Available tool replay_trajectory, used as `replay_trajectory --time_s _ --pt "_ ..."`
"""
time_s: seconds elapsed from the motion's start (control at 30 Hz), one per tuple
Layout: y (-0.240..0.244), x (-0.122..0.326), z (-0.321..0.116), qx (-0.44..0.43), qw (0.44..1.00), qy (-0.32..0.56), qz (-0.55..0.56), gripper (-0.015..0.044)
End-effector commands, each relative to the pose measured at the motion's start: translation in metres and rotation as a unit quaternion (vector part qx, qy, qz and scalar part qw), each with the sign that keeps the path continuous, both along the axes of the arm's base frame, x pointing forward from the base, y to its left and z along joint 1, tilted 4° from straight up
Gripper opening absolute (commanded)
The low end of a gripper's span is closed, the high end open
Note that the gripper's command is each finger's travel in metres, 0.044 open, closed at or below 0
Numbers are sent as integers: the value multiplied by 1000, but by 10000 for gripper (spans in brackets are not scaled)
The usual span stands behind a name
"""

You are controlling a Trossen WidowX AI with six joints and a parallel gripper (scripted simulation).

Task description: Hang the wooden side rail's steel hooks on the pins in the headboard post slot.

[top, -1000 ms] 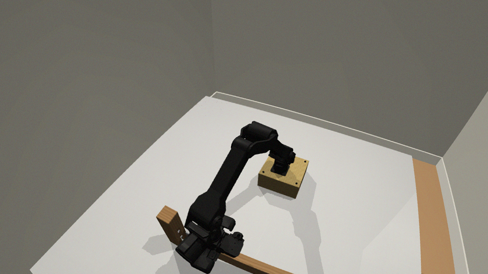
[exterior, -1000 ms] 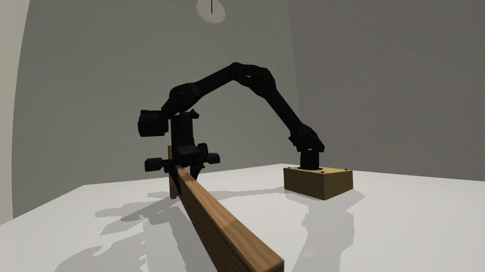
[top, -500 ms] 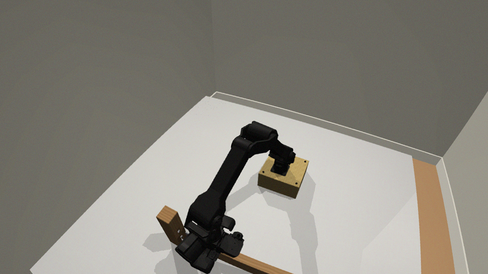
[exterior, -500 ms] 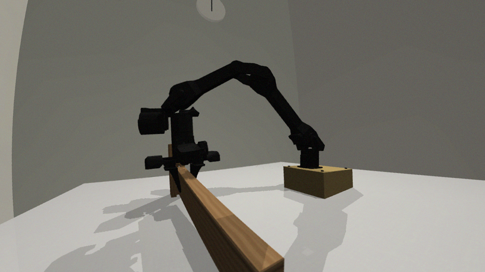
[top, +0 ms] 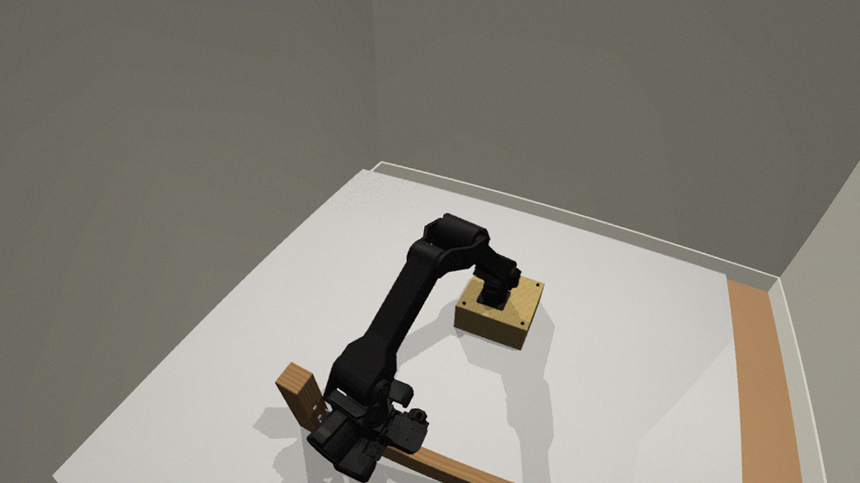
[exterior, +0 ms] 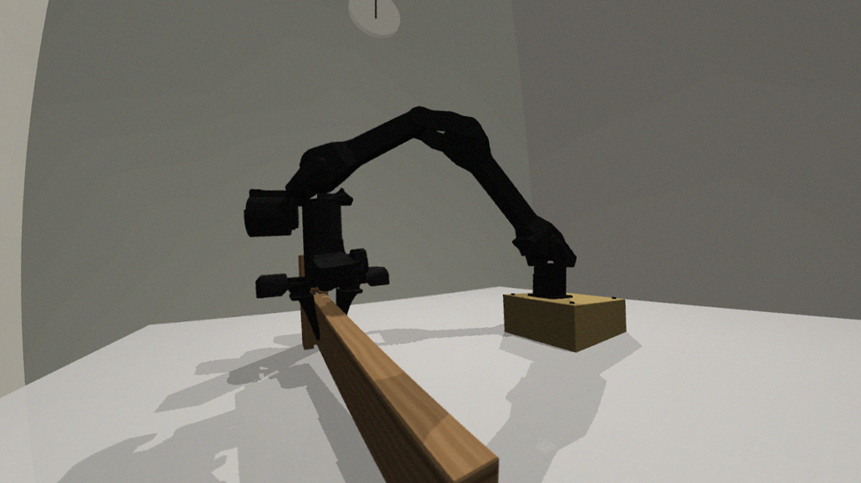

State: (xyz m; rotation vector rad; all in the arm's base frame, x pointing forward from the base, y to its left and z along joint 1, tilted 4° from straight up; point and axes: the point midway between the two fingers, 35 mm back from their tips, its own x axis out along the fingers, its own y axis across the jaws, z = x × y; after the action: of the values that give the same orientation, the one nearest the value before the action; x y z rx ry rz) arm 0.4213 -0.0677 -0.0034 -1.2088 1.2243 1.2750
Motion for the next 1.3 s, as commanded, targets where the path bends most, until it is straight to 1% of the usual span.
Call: replay_trajectory --time_s 0.0,1.27 --pt "-1 3 2 1 1000 -6 0 0" --pt "-6 2 -2 0 1000 -5 0 0"
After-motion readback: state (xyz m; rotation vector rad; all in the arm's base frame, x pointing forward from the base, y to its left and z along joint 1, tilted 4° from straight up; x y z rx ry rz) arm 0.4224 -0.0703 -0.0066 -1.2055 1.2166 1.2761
